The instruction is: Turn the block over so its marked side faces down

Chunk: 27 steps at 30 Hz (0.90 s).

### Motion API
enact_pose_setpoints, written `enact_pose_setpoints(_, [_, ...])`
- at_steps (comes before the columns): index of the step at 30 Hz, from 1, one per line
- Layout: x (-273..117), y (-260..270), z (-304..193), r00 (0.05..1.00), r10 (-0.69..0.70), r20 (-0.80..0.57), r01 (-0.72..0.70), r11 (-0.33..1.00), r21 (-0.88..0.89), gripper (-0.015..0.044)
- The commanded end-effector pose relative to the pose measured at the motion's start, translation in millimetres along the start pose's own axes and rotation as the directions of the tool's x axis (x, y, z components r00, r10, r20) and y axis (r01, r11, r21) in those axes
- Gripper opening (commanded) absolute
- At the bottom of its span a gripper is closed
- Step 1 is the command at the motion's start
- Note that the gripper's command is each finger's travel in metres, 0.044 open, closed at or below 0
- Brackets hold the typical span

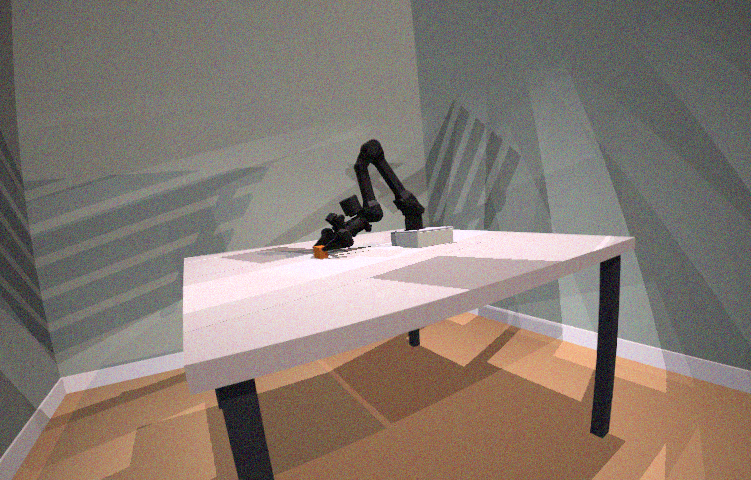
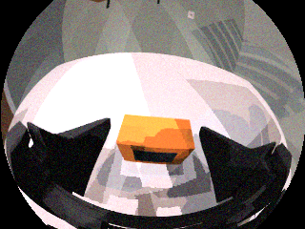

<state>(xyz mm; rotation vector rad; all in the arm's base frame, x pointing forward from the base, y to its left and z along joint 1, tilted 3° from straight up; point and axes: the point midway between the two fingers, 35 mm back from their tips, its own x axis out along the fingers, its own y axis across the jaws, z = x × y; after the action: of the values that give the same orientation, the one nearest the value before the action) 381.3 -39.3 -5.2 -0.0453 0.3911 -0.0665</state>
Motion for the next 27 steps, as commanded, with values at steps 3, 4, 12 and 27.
enact_pose_setpoints(3, [-0.4, 0.8, 0.1, 1.0, 0.006, 0.001, -0.006, 1.0, -0.005, 0.044])
enact_pose_setpoints(4, [-0.4, 0.8, 0.1, 1.0, 0.006, 0.001, -0.006, 1.0, -0.005, 0.044])
enact_pose_setpoints(12, [-0.4, 0.8, 0.1, 1.0, 0.006, 0.001, -0.006, 1.0, -0.005, 0.044])
enact_pose_setpoints(27, [12.0, 0.9, 5.8, 0.992, 0.007, -0.129, -0.007, 1.0, 0.001, 0.044])
